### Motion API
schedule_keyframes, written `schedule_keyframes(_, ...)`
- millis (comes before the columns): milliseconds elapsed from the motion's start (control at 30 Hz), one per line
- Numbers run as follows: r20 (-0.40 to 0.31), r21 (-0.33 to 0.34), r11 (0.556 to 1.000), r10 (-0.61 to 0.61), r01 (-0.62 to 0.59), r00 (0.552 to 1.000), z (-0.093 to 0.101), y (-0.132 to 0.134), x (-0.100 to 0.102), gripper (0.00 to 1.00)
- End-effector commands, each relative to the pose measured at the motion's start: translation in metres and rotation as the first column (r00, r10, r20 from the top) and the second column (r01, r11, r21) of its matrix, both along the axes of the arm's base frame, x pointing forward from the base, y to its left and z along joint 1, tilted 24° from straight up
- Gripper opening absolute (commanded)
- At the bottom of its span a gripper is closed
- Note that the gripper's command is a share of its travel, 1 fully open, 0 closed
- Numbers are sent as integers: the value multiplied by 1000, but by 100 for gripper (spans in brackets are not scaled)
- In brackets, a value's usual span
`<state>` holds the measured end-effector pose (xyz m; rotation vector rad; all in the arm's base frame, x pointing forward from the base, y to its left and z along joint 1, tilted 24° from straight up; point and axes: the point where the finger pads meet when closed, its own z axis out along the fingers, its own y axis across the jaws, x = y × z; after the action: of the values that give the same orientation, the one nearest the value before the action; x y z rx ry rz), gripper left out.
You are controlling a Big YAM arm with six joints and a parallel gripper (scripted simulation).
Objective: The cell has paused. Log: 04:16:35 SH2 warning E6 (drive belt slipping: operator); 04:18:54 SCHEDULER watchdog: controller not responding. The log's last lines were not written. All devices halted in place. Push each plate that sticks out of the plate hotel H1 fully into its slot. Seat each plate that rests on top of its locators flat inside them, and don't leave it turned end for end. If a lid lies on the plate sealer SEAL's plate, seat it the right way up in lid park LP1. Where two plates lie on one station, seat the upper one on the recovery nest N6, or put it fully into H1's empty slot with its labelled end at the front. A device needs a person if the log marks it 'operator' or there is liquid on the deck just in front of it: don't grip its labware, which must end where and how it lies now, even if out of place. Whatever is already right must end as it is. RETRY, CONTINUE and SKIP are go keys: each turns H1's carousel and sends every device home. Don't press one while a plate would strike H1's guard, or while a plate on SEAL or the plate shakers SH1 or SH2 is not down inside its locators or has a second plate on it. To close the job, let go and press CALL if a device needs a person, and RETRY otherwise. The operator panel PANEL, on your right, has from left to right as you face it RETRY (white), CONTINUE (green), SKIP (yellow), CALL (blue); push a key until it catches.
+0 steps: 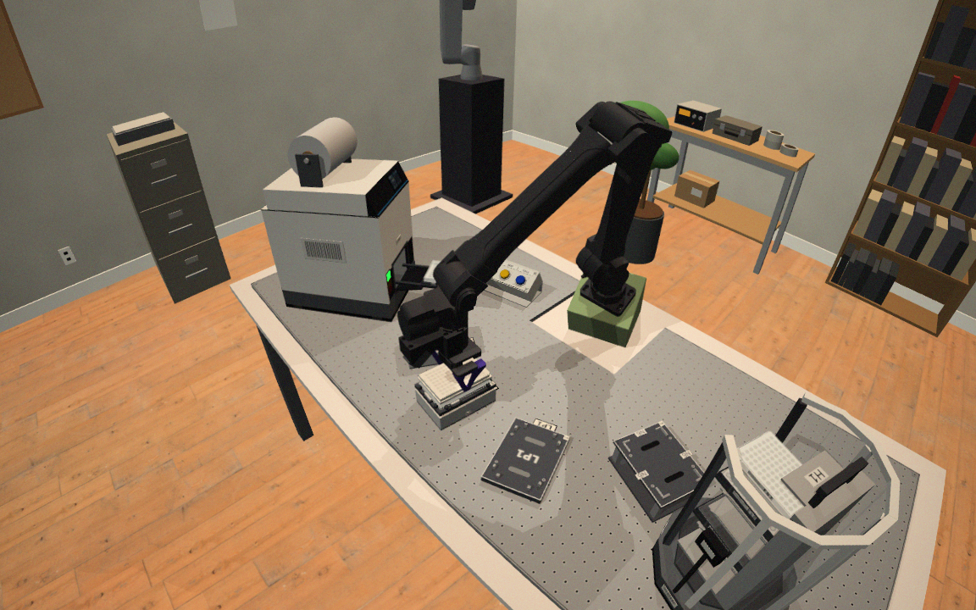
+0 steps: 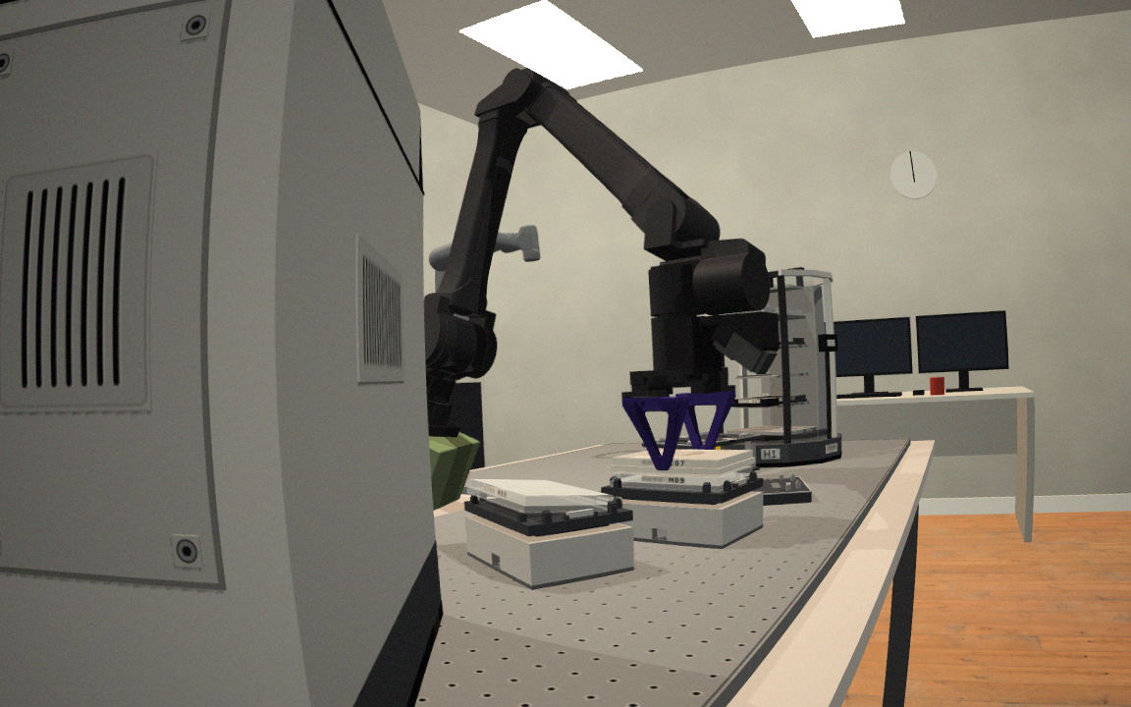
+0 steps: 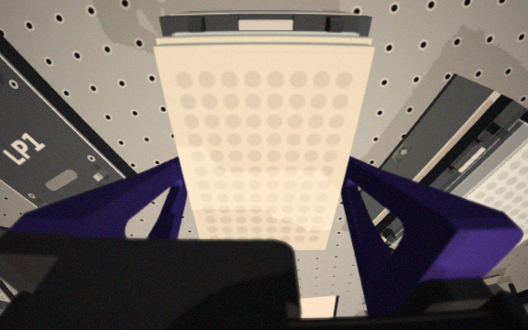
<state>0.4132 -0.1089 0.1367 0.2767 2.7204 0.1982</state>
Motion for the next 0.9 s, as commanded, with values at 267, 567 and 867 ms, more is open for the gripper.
schedule_keyframes(267, 21, -11, 1000, -4, 4, 1000, 17, -9, 2, 84)
schedule_keyframes(567, 41, -18, 1000, -3, 4, 999, 28, -11, 8, 84)
schedule_keyframes(867, 40, -17, 1000, -4, 4, 999, 30, -12, 8, 84)
